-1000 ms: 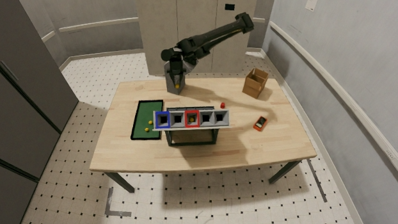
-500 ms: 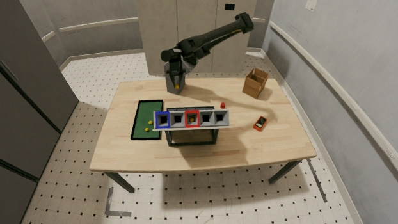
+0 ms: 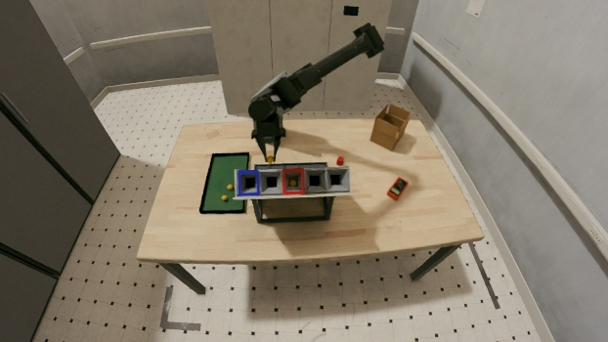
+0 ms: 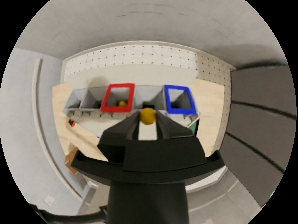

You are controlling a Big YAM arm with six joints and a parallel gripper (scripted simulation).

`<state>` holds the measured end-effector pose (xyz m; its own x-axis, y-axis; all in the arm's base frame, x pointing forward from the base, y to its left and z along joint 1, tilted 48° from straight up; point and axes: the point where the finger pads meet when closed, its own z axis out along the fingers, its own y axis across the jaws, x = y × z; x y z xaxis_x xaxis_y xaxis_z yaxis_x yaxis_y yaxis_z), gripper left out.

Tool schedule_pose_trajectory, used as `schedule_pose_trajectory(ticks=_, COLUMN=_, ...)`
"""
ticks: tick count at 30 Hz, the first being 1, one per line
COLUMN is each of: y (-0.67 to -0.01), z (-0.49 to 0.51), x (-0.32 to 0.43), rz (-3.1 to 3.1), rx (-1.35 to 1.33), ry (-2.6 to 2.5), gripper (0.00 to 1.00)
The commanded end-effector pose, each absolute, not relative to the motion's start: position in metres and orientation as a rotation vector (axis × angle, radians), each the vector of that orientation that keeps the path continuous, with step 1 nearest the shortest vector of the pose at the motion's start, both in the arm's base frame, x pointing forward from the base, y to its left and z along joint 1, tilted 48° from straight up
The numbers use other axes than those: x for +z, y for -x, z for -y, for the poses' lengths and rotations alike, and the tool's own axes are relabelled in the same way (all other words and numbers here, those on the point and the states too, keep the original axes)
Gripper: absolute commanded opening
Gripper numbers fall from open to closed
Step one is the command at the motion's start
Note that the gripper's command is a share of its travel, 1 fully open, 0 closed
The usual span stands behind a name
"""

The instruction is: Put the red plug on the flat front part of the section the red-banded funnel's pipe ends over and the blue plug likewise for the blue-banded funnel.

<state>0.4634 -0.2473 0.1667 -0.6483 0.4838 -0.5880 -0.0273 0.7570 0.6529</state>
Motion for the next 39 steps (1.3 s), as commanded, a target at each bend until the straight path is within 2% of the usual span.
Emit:
schedule_pose_trajectory(ticks=1, y=-0.4773, z=0.2602, x=0.176, rz=-2.137, rx=0.809, ry=-0.373, gripper=0.0)
schedule_pose_trajectory(ticks=39, y=-0.4872, z=0.2637, x=0.1799, rz=-2.136, rx=0.815, ry=-0.387, gripper=0.0)
